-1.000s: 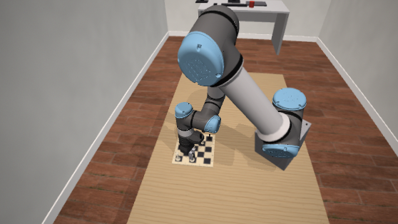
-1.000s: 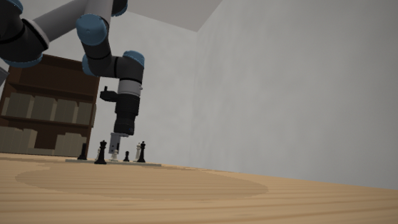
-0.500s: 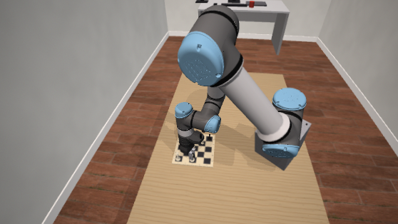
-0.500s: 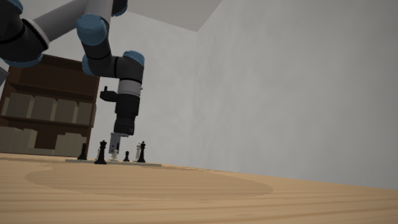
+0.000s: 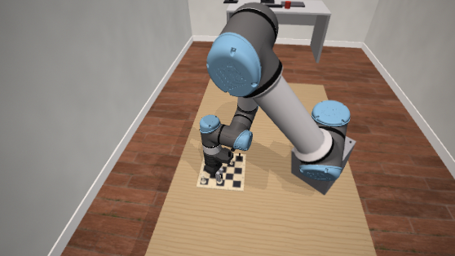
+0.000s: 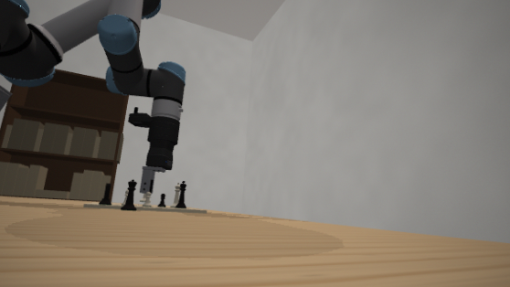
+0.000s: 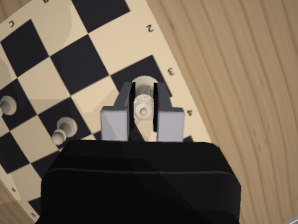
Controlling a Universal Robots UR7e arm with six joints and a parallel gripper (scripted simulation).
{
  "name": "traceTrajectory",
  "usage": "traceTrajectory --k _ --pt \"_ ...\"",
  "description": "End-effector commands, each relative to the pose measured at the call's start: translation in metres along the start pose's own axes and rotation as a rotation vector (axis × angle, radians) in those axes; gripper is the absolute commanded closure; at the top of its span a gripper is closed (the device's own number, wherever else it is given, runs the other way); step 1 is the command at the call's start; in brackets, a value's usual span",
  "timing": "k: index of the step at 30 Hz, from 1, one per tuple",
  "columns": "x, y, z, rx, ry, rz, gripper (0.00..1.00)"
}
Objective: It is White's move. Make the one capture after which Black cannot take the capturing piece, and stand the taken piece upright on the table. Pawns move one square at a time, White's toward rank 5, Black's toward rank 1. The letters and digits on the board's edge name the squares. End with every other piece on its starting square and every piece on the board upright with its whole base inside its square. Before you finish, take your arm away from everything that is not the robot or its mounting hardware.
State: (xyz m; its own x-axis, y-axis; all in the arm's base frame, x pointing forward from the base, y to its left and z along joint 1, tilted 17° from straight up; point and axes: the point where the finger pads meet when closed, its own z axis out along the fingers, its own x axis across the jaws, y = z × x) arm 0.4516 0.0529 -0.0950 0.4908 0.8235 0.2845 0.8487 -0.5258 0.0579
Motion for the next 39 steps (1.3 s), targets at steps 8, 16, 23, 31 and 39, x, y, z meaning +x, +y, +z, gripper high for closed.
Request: traceTrajectory --k 8,16,23,31,39 --pt "0.000 0.000 -0.039 -0.001 0.000 0.000 1.00" --pt "0.000 0.000 -0.064 -0.001 0.000 0.000 1.00" --pt "0.000 0.000 -0.084 -0.001 0.000 0.000 1.00" --pt "0.000 0.000 -0.091 -0.001 0.000 0.000 1.00" --pt "0.000 0.000 -0.091 -0.001 0.000 0.000 1.00"
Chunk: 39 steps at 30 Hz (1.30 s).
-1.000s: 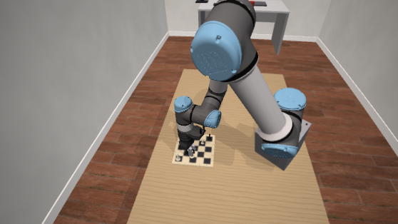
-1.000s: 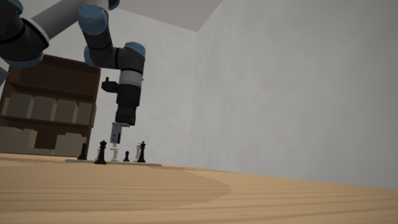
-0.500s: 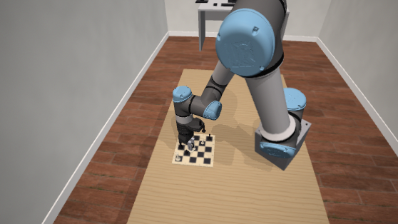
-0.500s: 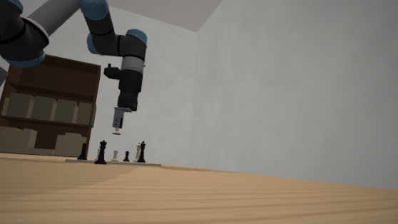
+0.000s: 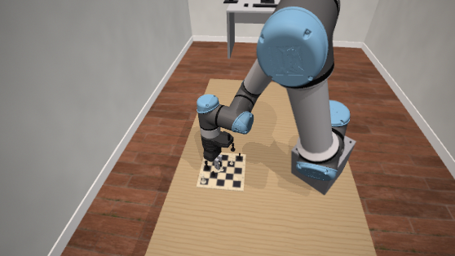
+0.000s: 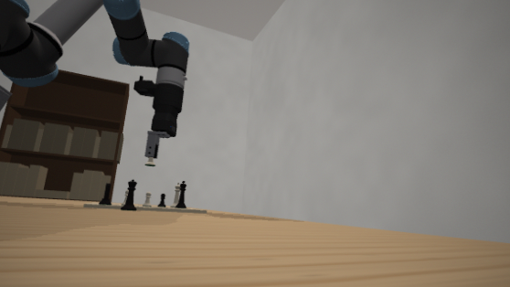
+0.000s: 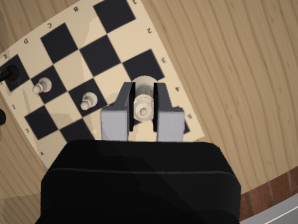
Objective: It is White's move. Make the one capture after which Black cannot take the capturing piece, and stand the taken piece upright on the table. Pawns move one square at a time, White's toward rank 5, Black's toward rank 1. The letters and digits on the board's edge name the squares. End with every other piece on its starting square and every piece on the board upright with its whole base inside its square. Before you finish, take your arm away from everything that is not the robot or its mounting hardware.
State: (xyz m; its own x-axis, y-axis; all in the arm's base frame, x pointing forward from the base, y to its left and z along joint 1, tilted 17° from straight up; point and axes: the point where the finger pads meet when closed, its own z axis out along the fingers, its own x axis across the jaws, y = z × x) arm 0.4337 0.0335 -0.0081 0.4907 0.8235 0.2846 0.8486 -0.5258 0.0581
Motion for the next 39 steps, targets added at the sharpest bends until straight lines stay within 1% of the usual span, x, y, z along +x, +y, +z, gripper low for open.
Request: traceTrajectory --k 1,3,8,12,28,33,39 --pt "0.000 0.000 0.000 -0.001 0.000 0.000 1.00" --pt "-0.003 0.001 0.000 -0.001 0.000 0.024 1.00" --pt "-0.034 0.013 -0.002 -0.001 0.002 0.286 1.00" --pt "-0.037 0.014 -0.002 -0.001 0.003 0.310 1.00" --pt "-0.037 0.014 0.000 -0.001 0.002 0.310 1.00" --pt "-0.037 0.014 0.007 -0.001 0.000 0.310 1.00" --pt "-0.037 0.014 0.025 -0.001 0.000 0.310 1.00"
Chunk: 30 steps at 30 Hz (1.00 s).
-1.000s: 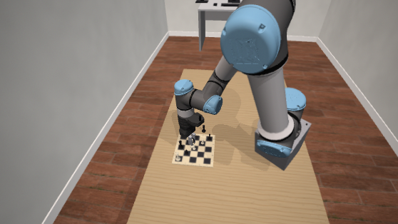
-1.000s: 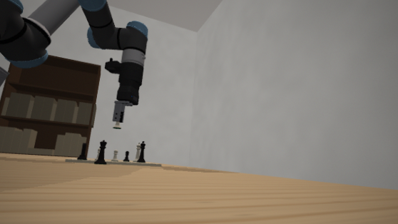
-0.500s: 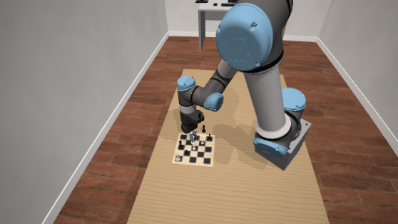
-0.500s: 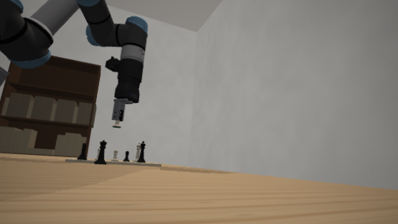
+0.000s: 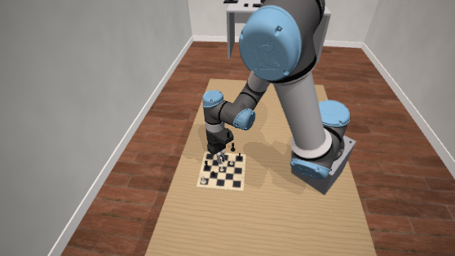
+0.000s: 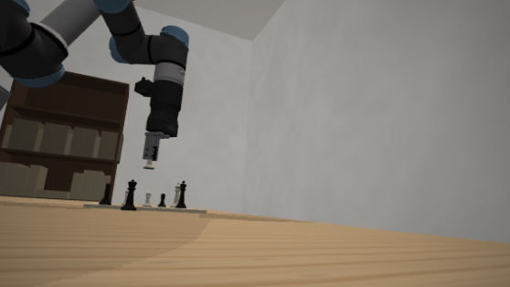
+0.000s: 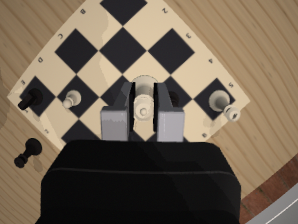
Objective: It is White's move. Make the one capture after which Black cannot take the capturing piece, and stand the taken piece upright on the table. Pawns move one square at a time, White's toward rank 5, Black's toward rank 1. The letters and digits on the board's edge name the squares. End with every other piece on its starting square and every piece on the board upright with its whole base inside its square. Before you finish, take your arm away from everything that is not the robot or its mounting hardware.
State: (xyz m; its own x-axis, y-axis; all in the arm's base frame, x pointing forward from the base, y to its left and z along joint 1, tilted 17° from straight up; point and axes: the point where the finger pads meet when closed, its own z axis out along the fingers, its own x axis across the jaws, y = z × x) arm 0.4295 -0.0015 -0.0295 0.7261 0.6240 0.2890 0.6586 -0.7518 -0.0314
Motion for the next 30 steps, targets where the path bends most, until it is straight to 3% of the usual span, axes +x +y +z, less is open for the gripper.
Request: traceTrajectory --k 1,19,30 --pt "0.000 0.001 0.017 -0.001 0.000 0.000 1.00" --pt "0.001 0.001 0.075 -0.001 0.000 0.000 1.00" --pt "0.001 0.001 0.083 -0.001 0.000 0.000 1.00"
